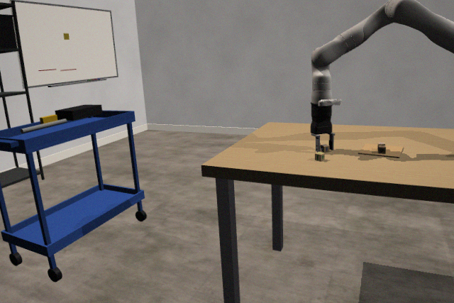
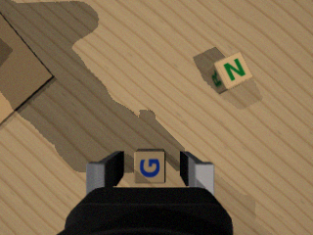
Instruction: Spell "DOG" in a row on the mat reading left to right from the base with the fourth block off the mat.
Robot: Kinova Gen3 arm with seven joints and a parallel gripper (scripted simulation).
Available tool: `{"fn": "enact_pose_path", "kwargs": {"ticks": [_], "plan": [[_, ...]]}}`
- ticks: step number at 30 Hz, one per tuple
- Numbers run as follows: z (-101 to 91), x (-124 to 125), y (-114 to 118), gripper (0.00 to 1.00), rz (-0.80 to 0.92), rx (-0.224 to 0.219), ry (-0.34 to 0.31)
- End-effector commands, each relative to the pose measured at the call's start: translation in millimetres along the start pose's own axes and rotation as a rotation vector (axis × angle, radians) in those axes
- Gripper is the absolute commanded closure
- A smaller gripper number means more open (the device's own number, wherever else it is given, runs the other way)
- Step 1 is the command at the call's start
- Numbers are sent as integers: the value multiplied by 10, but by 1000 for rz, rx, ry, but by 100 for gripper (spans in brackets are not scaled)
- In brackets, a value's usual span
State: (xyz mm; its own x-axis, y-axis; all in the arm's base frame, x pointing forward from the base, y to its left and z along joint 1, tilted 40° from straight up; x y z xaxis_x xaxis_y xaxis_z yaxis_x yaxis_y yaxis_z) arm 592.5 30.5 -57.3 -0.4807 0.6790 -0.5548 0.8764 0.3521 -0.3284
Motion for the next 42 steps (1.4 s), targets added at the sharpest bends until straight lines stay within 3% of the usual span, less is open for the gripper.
{"fn": "enact_pose_path", "kwargs": {"ticks": [1,41,42], "plan": [[27,-2,-3,0,0,2,0],[34,-2,-3,0,0,2,0],[34,-2,-3,21,0,2,0]]}}
Point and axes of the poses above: the point where the finger pads meet when closed, its own z axis out along the fingers, its own y axis across the jaws, x = y × z, the point moved 8 cm from there along -z, back along the fingers, and after that the axes turned 10 degrees about z, right-handed, at the moved point
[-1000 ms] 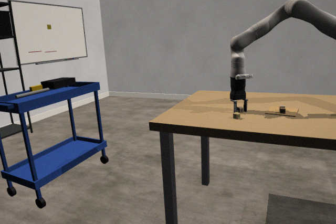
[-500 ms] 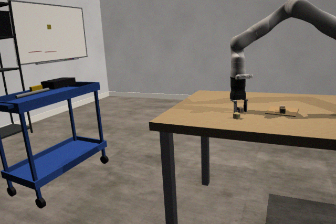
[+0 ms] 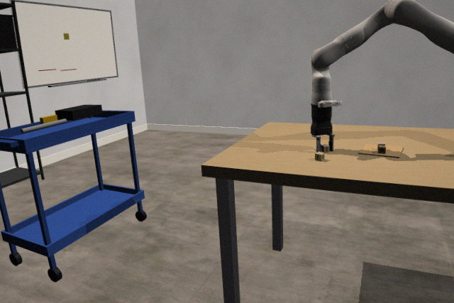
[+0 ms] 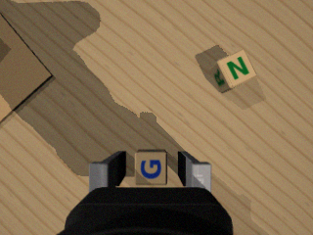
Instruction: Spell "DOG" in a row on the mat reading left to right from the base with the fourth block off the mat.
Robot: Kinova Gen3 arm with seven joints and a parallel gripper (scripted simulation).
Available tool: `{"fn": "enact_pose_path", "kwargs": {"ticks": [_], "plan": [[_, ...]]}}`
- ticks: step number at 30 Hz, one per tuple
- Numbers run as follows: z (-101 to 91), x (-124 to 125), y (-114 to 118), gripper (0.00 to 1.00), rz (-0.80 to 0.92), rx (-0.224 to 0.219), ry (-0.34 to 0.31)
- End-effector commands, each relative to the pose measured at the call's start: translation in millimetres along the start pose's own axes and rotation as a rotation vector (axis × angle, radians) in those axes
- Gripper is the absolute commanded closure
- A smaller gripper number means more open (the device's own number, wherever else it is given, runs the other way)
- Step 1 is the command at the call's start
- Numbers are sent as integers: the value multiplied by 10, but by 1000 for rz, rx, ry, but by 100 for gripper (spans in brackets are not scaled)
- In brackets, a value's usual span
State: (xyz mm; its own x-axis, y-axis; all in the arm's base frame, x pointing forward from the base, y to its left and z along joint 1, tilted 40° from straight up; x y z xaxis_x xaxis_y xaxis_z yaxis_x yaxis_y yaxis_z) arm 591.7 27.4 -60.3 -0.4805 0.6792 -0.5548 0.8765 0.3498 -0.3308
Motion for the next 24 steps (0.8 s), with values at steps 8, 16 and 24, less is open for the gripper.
{"fn": "enact_pose_path", "kwargs": {"ticks": [8,16,24], "plan": [[-10,0,4,21,0,-2,0],[-10,0,4,21,0,-2,0],[-10,0,4,51,0,-2,0]]}}
Point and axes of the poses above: the point where the finger pads meet when closed, its own z axis out along the fingers, its own y axis across the jaws, x = y × z, the point moved 8 cm from there along -z, back along the fingers, and after that the axes turned 10 degrees about z, right-handed, at the moved point
